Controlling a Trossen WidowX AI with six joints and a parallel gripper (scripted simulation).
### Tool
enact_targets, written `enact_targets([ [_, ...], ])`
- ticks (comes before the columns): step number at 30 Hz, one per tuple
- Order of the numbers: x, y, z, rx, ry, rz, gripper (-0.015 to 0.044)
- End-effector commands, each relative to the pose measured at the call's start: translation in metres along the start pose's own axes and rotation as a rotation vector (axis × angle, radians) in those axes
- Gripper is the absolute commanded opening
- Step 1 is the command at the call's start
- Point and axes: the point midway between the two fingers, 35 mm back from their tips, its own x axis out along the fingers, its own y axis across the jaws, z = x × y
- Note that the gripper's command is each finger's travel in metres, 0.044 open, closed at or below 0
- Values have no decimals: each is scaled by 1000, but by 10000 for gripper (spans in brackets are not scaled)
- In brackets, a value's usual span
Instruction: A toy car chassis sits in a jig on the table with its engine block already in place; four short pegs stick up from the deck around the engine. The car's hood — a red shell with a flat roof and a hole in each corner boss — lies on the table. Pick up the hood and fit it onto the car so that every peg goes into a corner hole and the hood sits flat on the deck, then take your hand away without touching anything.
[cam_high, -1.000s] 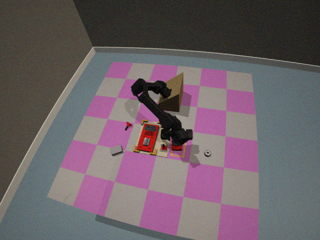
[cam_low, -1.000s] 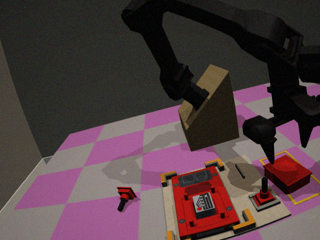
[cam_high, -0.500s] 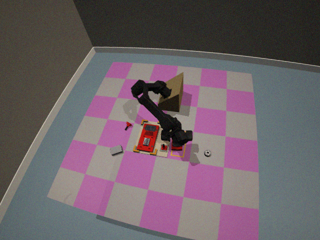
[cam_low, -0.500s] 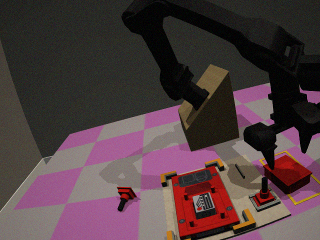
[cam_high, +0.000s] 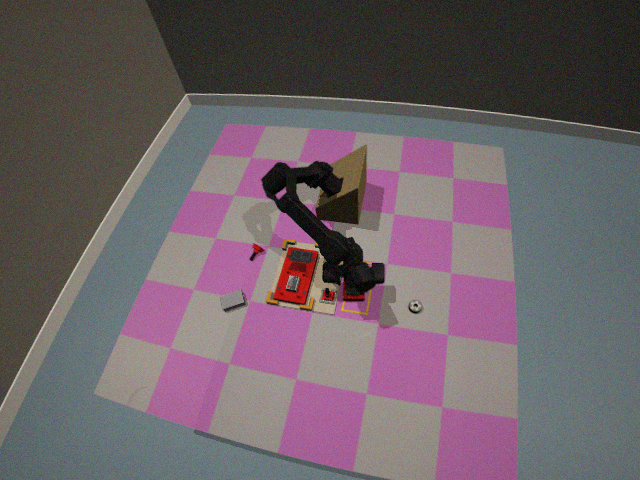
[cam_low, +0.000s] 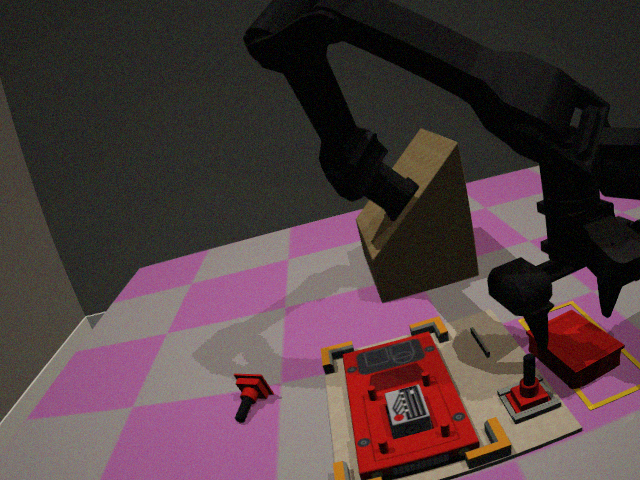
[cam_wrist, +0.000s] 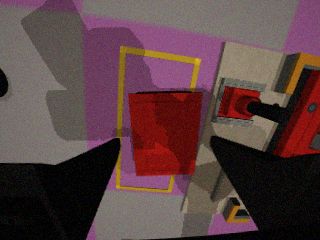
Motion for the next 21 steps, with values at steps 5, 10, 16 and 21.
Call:
enact_targets([
  [5,5,0,-3,-9,7,-7,440],
  [10,7,0,-3,-9,7,-7,440],
  [16,10,0,-3,-9,7,-8,440],
  [21,13,0,-3,-9,7,-8,440],
])
